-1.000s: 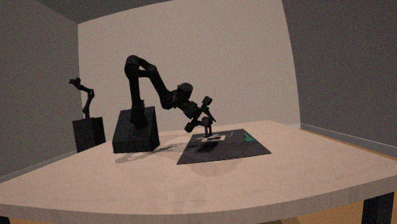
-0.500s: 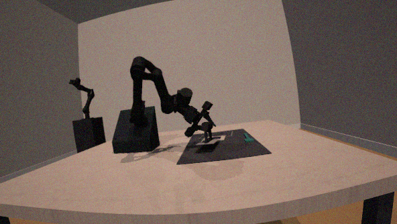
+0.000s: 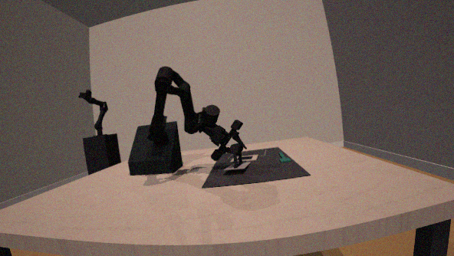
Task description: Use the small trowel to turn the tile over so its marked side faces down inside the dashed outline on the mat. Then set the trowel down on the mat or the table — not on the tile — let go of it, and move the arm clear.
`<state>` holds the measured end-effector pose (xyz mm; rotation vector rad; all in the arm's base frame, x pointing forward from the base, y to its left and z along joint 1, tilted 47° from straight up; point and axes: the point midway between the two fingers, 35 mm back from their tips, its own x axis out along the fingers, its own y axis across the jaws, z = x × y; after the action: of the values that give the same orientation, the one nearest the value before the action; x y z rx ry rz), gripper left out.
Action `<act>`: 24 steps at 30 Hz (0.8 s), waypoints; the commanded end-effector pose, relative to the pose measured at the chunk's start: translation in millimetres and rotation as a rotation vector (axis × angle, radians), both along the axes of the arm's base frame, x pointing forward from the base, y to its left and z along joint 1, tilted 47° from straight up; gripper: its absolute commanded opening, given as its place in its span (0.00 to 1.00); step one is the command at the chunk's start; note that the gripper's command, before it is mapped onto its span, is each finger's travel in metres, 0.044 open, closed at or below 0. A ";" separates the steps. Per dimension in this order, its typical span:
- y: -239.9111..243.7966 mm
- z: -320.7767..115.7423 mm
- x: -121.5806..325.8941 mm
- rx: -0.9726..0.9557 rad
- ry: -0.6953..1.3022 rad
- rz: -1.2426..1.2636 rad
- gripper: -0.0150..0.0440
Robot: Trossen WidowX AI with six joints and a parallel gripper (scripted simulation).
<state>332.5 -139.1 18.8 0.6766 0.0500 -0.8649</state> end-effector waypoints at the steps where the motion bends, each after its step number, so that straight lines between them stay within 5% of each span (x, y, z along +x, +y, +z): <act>1: 5.1 -6.3 2.3 0.000 0.007 0.009 0.25; 24: 29.9 -33.5 10.9 0.002 0.006 0.008 0.25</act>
<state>339.8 -115.1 -7.8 0.6723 0.0529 -0.8671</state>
